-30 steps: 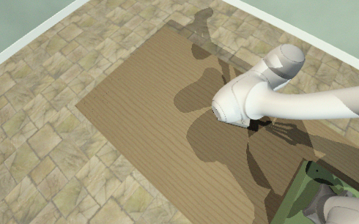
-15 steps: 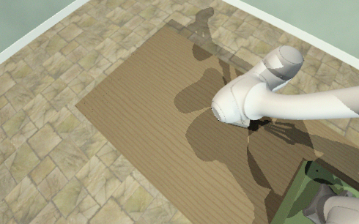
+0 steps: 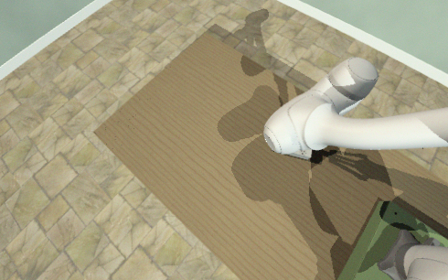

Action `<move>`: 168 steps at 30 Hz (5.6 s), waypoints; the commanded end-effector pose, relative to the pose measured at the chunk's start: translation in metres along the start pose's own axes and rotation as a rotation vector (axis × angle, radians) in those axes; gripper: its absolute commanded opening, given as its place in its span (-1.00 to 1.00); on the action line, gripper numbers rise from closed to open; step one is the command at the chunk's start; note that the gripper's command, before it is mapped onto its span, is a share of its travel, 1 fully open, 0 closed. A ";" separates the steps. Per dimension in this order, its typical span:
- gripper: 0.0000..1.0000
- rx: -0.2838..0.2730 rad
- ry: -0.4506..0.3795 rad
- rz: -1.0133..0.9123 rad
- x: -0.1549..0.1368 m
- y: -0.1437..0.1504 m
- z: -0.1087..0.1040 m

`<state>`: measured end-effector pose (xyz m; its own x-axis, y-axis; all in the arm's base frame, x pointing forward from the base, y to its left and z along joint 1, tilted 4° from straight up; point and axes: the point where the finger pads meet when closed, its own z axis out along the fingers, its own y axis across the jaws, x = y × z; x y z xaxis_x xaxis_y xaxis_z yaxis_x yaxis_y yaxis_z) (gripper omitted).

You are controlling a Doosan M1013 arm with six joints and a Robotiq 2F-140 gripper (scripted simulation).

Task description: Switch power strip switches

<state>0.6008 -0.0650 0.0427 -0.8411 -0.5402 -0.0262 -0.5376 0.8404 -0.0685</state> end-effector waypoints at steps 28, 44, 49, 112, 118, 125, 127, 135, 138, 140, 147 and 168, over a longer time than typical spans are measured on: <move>-1.00 -0.001 0.000 0.000 0.000 0.000 -0.035; -1.00 -0.001 0.000 0.000 0.000 0.000 -0.039; -1.00 -0.001 0.000 0.000 0.000 0.000 -0.039; 1.00 -0.001 0.000 0.000 0.000 0.000 -0.123; 1.00 -0.001 0.000 0.000 0.000 0.000 -0.123; 1.00 -0.001 0.000 0.000 0.000 0.000 -0.123; 1.00 -0.001 0.000 0.000 0.000 0.000 -0.123; 1.00 -0.001 0.000 0.000 0.000 0.000 -0.123; 1.00 -0.001 0.000 0.000 0.000 0.000 -0.123; 1.00 -0.001 0.000 0.000 0.000 0.000 -0.123; 1.00 -0.001 0.000 0.000 0.000 0.000 -0.123; 1.00 -0.001 0.000 0.000 0.000 0.000 -0.123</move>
<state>0.5933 -0.0595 0.1656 -0.8412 -0.5401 -0.0258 -0.5376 0.8405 -0.0678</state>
